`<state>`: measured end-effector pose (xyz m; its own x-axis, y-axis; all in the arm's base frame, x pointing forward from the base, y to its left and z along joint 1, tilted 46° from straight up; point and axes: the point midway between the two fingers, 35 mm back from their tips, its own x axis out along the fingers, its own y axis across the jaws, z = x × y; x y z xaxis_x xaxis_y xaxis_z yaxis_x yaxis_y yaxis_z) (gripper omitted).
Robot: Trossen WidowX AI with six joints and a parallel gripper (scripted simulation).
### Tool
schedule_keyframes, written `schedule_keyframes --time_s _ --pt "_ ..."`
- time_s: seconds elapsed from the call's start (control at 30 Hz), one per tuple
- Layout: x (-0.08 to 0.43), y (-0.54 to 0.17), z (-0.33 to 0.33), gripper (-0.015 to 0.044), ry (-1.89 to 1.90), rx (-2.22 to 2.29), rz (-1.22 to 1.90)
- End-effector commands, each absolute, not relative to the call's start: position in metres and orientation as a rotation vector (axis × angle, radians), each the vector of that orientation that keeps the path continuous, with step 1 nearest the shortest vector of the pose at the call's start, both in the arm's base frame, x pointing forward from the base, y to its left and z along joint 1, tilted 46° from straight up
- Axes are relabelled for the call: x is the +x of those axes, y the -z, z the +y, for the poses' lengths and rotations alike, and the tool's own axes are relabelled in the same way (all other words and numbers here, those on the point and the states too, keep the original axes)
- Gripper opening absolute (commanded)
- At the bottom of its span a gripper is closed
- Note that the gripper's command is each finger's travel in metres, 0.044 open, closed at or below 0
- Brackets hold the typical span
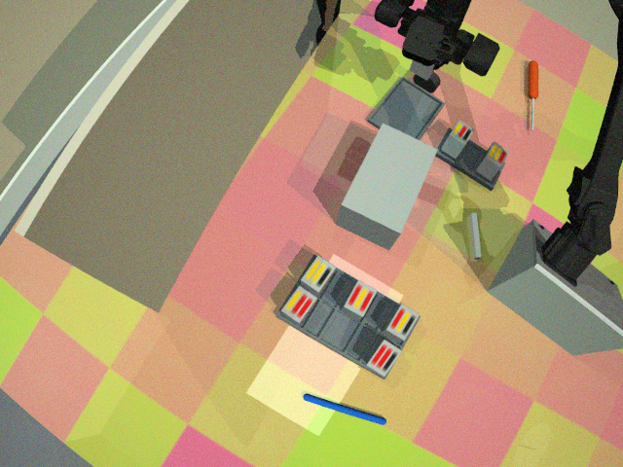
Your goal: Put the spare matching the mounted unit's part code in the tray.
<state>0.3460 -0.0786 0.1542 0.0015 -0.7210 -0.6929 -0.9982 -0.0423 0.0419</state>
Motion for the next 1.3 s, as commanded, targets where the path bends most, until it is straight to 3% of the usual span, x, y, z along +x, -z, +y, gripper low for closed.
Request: schedule_keyframes --time_s 0.0,1.27 --pt "0.346 -0.154 -0.079 0.0000 -0.781 -1.826 1.765" --pt "0.353 -0.125 -0.106 0.0000 -0.786 -1.821 1.759"
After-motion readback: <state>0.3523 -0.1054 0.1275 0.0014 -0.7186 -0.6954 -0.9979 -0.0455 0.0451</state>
